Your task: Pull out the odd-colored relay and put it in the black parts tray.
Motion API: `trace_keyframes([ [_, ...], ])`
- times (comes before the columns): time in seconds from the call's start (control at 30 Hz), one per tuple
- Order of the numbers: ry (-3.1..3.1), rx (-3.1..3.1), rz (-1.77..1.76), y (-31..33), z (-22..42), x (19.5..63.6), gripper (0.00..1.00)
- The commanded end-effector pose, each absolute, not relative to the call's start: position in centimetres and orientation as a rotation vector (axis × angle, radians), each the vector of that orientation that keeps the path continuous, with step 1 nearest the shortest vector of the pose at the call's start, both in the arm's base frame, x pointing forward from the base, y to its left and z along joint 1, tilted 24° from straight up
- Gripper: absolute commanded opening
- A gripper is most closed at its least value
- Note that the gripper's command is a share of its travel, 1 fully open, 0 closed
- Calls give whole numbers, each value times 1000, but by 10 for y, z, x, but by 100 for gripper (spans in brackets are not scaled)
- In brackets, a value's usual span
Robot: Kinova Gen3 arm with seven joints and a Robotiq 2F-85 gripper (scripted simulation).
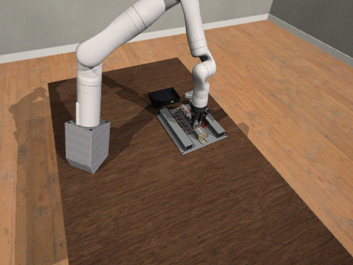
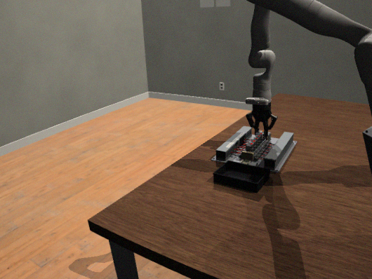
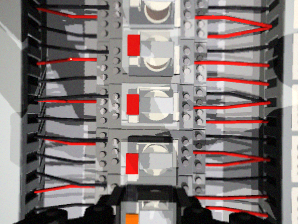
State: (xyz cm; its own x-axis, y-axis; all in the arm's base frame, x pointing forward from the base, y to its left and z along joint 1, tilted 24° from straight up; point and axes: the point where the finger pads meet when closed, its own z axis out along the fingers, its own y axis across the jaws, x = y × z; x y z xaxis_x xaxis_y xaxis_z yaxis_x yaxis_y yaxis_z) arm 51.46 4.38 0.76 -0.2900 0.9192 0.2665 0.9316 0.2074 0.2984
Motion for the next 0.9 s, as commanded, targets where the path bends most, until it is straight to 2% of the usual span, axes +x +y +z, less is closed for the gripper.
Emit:
trace_keyframes([
  [0.0,-2419,-1858,-649,43,8,515,0],
  [0.87,-2423,-1869,-690,43,8,514,0],
])
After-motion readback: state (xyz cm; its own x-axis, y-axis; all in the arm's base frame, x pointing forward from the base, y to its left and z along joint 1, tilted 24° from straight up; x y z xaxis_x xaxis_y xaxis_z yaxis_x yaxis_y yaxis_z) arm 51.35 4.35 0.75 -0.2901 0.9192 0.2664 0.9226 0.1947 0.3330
